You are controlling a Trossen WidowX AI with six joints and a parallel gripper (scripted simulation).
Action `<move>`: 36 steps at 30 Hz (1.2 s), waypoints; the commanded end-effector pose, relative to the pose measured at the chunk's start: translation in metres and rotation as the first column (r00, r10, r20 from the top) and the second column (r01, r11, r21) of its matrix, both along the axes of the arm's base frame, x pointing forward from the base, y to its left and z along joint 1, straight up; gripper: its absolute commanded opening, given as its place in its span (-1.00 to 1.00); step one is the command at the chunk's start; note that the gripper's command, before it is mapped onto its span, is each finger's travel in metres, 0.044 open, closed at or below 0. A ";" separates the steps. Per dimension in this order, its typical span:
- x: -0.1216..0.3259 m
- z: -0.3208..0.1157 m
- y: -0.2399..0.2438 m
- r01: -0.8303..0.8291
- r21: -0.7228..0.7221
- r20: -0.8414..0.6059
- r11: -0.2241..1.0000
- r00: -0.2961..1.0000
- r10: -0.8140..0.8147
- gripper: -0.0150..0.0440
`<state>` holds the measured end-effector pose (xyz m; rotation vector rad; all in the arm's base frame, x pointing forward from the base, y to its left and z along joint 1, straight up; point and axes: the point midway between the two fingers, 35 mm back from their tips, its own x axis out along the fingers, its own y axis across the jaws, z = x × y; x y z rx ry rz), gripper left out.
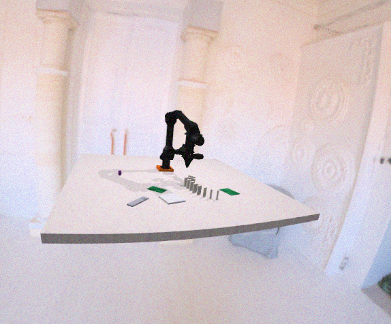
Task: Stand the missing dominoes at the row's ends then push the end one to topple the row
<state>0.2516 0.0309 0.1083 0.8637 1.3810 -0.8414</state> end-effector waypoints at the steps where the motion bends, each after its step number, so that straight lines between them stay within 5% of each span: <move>1: 0.000 0.000 -0.001 0.006 -0.004 0.003 1.000 1.000 -0.006 -0.49; 12: 0.001 -0.003 0.000 0.006 -0.004 0.003 1.000 1.000 -0.006 -0.49; 19: 0.001 -0.080 0.002 0.006 -0.004 0.002 1.000 1.000 -0.006 -0.49; 36: 0.018 -0.079 0.009 0.006 -0.003 0.004 1.000 1.000 -0.006 -0.49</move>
